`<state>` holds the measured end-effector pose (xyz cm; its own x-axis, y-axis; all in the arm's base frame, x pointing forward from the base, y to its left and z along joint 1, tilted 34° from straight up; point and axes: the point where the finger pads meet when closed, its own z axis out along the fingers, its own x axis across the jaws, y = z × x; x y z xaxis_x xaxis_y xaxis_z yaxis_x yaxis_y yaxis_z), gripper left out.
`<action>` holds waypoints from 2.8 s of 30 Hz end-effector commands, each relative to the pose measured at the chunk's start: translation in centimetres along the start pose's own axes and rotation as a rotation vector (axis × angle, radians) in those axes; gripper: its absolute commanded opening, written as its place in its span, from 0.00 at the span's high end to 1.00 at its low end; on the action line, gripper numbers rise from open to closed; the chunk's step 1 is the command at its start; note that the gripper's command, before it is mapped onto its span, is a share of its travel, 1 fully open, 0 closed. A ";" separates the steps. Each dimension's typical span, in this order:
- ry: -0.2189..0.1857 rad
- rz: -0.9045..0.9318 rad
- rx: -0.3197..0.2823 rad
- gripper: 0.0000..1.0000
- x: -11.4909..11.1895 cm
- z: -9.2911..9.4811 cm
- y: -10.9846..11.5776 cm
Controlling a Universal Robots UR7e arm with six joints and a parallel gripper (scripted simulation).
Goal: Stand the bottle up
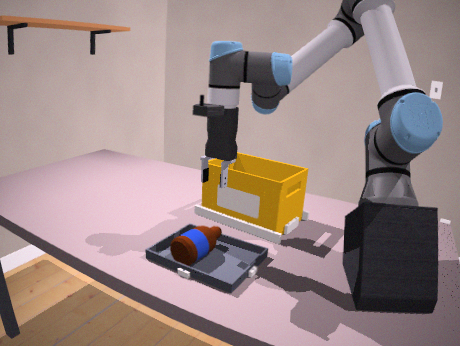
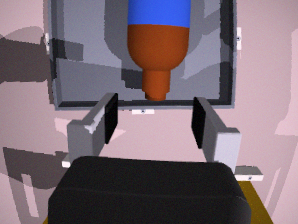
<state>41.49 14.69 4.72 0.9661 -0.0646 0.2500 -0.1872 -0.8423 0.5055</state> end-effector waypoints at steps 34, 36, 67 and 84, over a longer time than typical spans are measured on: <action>0.001 0.000 0.001 0.00 -0.1 9.2 -0.1; 0.001 0.000 0.001 0.00 -0.1 9.7 -0.1; 0.001 0.000 0.001 0.00 -0.1 11.3 -0.1; 0.001 0.000 0.001 0.00 -0.1 11.3 -0.1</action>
<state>43.41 8.67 -4.71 0.9662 -0.0646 0.2497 -0.1869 -0.8423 0.5055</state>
